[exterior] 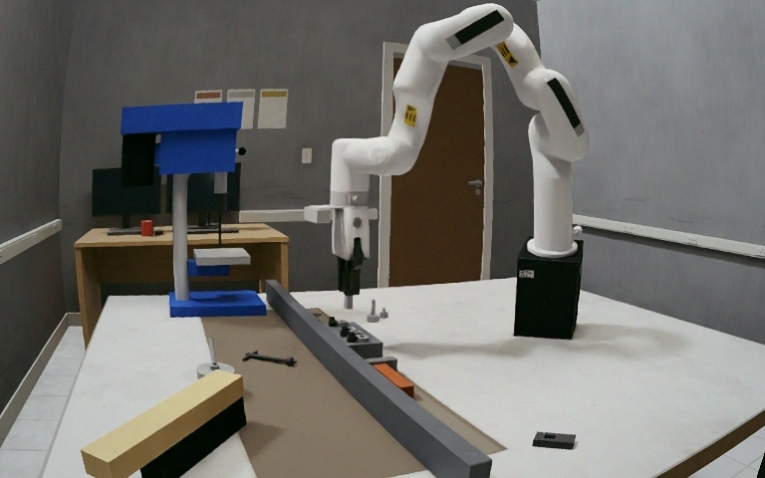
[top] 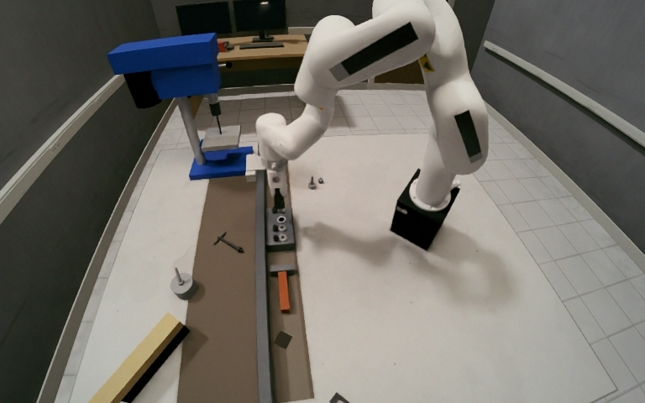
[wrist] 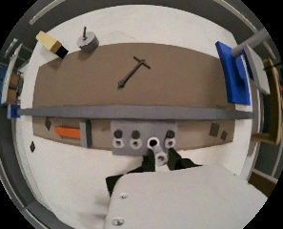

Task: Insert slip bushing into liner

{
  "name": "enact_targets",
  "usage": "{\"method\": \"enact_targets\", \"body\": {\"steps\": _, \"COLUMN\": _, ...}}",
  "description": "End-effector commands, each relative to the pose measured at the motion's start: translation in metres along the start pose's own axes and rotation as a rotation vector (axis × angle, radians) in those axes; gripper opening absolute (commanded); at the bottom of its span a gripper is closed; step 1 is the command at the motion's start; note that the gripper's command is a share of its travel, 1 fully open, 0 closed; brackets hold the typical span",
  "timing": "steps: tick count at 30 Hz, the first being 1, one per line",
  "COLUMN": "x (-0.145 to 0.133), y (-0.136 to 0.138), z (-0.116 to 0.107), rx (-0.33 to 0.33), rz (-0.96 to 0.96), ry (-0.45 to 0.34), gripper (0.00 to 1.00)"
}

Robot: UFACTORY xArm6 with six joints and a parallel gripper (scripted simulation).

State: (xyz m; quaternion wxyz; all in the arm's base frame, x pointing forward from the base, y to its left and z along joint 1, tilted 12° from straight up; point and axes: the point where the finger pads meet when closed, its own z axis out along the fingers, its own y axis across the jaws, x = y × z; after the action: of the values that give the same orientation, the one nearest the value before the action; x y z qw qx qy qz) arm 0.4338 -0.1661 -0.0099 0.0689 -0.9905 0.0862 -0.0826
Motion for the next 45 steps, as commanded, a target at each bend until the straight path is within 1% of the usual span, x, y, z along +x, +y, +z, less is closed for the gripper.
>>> {"method": "enact_targets", "body": {"steps": 1, "x": 0.001, "y": 0.000, "z": 0.005, "rx": -0.001, "rz": 0.000, "ry": 0.003, "gripper": 0.26}}
{"method": "enact_targets", "body": {"steps": 6, "x": 0.001, "y": 0.000, "z": 0.013, "rx": -0.001, "rz": 0.000, "ry": 0.003, "gripper": 0.26}}
{"method": "enact_targets", "body": {"steps": 18, "x": 0.001, "y": 0.000, "z": 0.018, "rx": -0.001, "rz": 0.000, "ry": 0.003, "gripper": 0.26}}
{"method": "enact_targets", "body": {"steps": 31, "x": 0.002, "y": 0.000, "z": 0.034, "rx": -0.001, "rz": 0.000, "ry": 0.003, "gripper": 0.26}}
{"method": "enact_targets", "body": {"steps": 45, "x": 0.002, "y": 0.000, "z": 0.035, "rx": -0.001, "rz": 0.000, "ry": 0.003, "gripper": 0.26}}
